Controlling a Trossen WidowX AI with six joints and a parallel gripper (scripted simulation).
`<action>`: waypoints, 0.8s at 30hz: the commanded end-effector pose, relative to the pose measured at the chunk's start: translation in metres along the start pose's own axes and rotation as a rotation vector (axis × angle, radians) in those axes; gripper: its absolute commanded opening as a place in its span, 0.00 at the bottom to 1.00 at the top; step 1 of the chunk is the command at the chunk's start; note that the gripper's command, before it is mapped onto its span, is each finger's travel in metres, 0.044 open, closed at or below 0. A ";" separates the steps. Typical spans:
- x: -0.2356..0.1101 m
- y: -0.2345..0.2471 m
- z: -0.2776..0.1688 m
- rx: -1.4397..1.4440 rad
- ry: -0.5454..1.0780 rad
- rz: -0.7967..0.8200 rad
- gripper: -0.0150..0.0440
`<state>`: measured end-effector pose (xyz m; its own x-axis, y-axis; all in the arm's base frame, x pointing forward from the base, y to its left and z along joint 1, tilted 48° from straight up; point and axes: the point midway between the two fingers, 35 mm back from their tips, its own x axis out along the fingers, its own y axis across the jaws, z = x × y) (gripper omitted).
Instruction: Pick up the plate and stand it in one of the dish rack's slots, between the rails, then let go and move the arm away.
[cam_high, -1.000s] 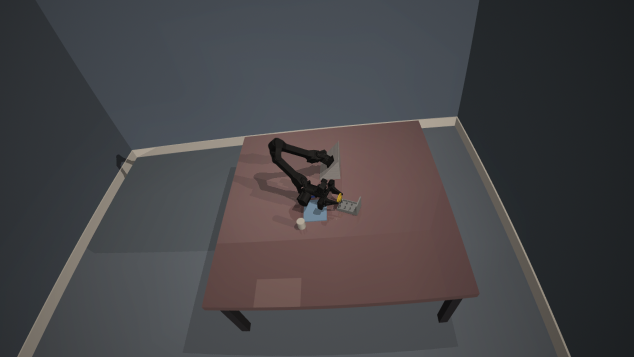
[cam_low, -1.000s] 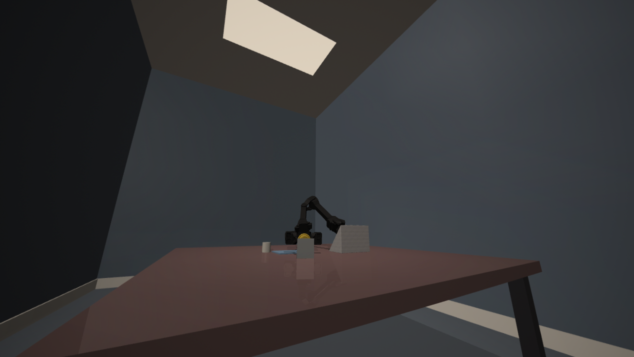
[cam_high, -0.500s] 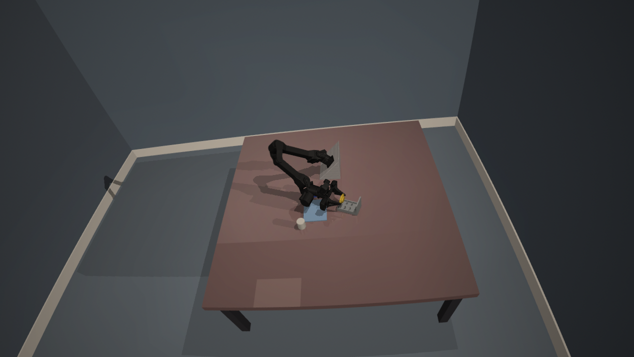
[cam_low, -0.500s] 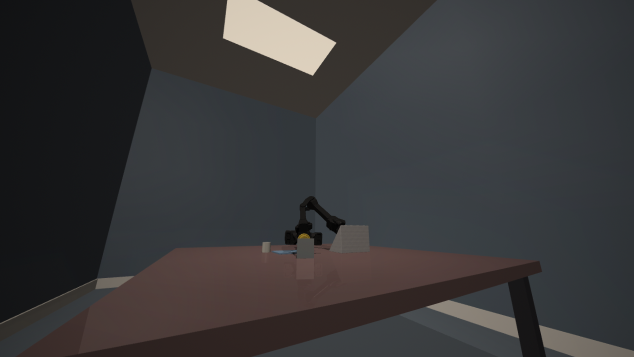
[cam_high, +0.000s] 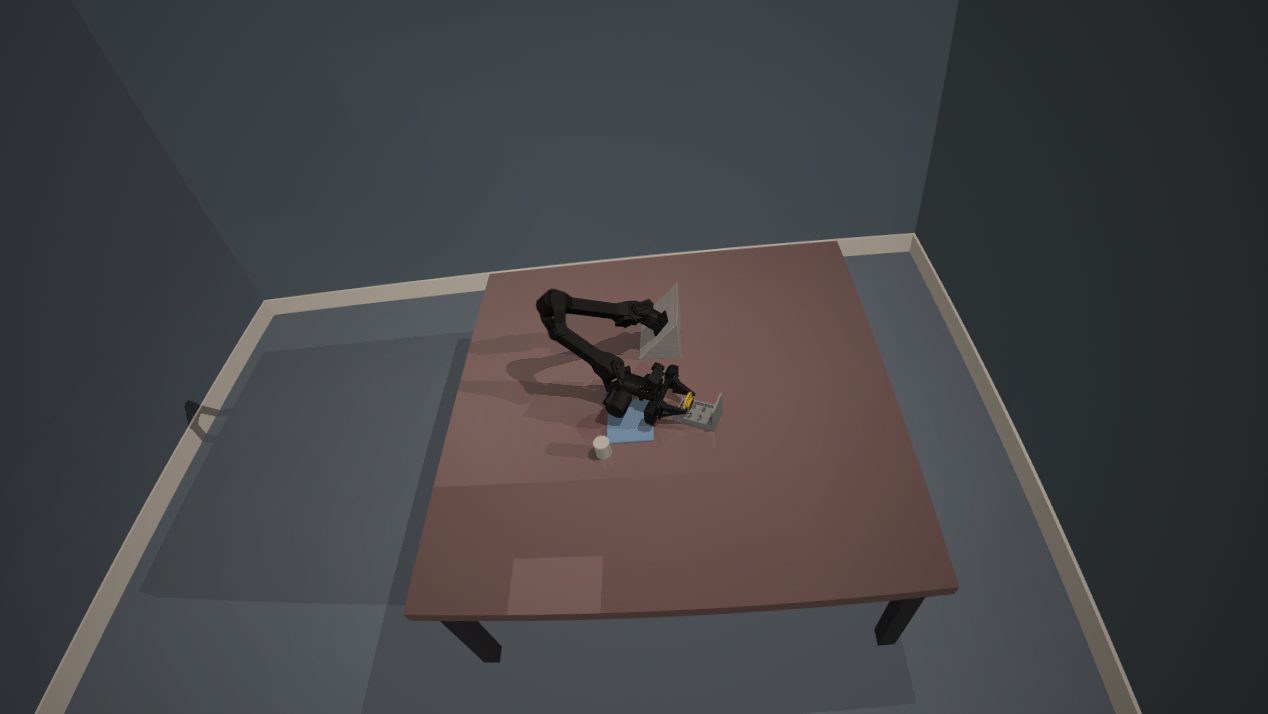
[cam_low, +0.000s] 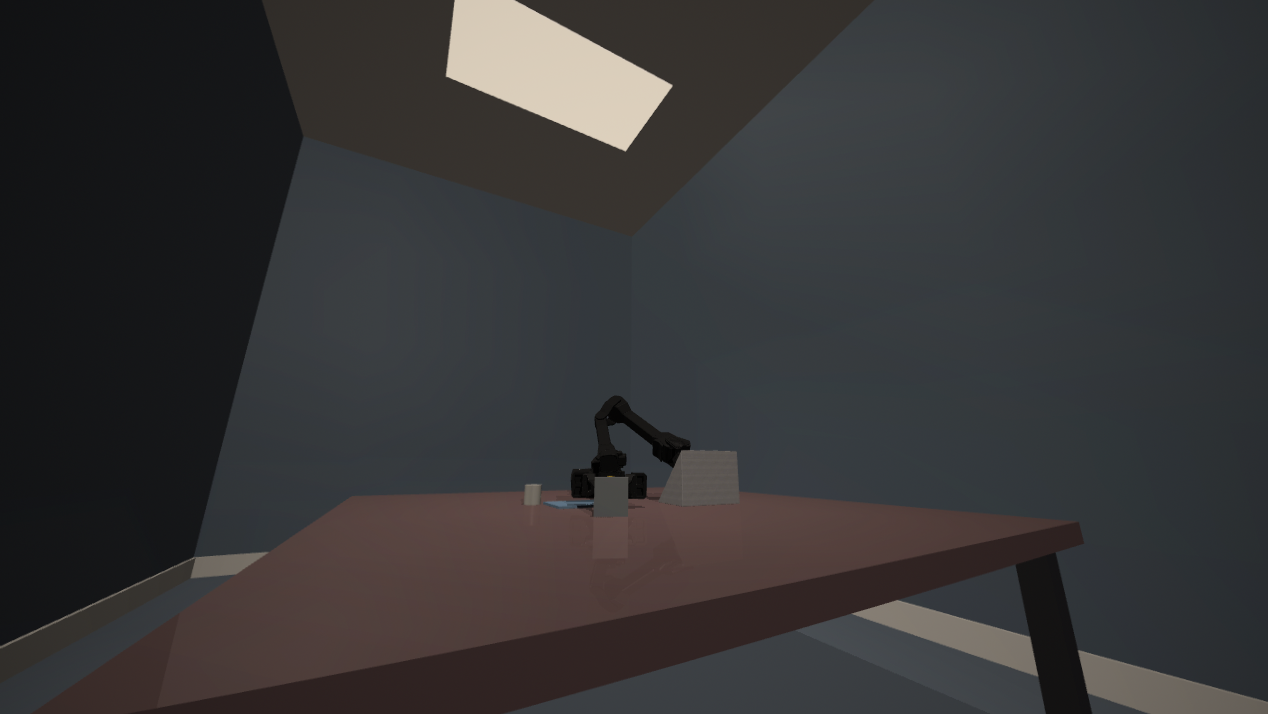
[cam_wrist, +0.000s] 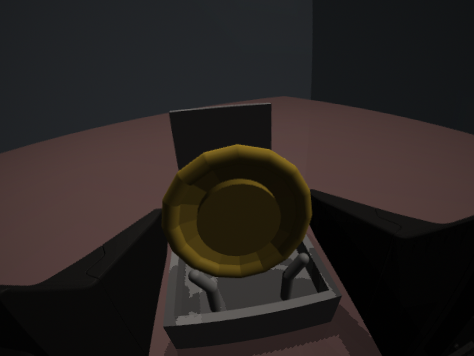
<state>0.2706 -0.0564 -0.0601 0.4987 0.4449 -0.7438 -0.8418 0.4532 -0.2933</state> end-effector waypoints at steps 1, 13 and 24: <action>0.000 -0.001 0.002 -0.003 0.000 -0.001 0.25; 0.000 0.000 0.002 -0.006 -0.002 0.001 0.39; 0.000 0.000 0.002 -0.006 -0.002 0.001 0.88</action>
<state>0.2714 -0.0551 -0.0592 0.4984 0.4466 -0.7431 -0.8434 0.4484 -0.2961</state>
